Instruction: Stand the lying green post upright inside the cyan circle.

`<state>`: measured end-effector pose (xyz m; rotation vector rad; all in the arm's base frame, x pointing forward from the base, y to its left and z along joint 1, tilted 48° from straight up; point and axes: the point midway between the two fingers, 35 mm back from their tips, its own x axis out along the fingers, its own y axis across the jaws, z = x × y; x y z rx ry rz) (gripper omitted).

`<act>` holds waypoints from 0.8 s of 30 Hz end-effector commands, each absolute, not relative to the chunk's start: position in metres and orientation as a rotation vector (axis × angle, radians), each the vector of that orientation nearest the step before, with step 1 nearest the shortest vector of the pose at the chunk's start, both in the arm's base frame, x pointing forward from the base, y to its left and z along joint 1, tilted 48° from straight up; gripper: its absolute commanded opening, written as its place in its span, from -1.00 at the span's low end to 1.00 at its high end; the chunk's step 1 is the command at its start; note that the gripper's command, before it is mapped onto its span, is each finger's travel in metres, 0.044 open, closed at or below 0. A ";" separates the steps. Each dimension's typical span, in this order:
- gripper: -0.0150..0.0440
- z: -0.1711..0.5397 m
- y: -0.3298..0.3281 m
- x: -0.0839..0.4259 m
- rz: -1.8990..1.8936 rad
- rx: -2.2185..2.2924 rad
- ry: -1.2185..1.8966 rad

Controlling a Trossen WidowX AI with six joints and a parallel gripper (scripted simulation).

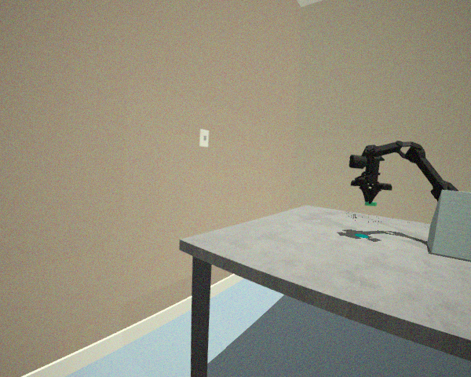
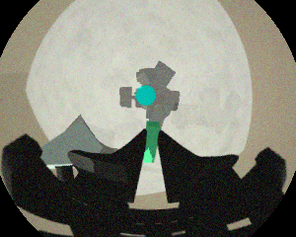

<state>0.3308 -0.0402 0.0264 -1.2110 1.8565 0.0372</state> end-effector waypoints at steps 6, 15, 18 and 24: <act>-0.42 0.005 -0.024 0.339 0.165 -1.304 1.890; -0.42 -0.003 -0.020 0.340 0.215 -1.324 1.898; -0.42 -0.005 -0.021 0.339 0.233 -1.302 1.899; -0.42 -0.008 -0.023 0.336 0.270 -1.260 1.898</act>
